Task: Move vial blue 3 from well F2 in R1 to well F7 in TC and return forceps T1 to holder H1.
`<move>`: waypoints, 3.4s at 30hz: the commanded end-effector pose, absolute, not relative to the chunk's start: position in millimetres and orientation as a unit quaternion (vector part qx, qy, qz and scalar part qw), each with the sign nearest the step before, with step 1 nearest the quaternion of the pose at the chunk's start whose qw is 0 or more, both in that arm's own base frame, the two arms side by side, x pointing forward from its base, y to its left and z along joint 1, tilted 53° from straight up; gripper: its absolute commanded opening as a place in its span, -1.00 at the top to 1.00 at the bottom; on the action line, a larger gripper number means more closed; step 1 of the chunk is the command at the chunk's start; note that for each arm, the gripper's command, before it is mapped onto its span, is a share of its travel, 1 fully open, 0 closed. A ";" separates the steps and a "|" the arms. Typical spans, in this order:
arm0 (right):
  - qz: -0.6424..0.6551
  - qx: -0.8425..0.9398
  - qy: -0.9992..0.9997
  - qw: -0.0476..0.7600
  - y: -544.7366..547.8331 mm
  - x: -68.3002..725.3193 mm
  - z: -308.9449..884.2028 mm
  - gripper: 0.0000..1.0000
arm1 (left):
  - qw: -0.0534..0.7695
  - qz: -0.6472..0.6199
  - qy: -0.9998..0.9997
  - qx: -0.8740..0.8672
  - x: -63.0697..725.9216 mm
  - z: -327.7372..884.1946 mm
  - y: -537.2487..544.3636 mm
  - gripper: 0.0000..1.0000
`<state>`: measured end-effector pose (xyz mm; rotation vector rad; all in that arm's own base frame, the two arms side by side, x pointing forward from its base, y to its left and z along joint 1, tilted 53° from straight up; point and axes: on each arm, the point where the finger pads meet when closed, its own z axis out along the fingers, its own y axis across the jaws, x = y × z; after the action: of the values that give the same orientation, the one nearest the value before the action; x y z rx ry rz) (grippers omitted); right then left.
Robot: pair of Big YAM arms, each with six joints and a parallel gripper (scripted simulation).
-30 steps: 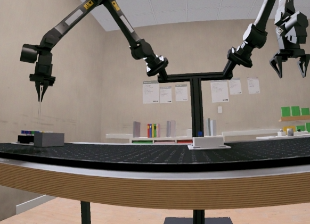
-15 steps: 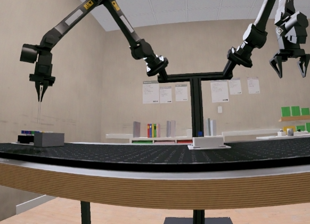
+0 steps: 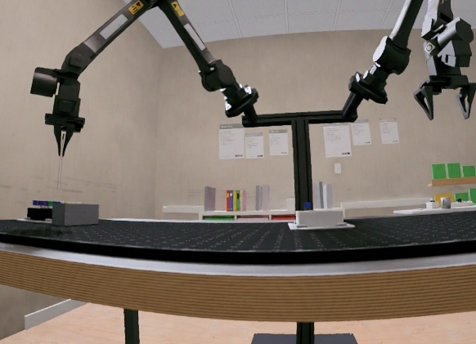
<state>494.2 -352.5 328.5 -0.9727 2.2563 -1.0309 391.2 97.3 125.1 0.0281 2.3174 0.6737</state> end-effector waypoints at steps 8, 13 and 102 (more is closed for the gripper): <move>-0.378 -0.361 0.820 0.234 -353.7 503.0 324.6 0.85 | 0.362 0.262 0.894 0.013 393.1 128.7 97.3 -1.00; -0.378 -0.361 0.820 0.234 -353.8 503.1 324.7 0.85 | 0.362 0.262 0.894 0.013 393.1 128.7 97.3 -1.00; -0.388 -0.359 0.814 0.241 -362.4 515.9 330.5 0.79 | 0.362 0.262 0.894 0.013 393.1 128.7 97.3 -1.00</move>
<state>501.8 -358.3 320.8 -0.9711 2.2548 -1.0350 391.2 97.3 125.1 0.0281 2.3174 0.6737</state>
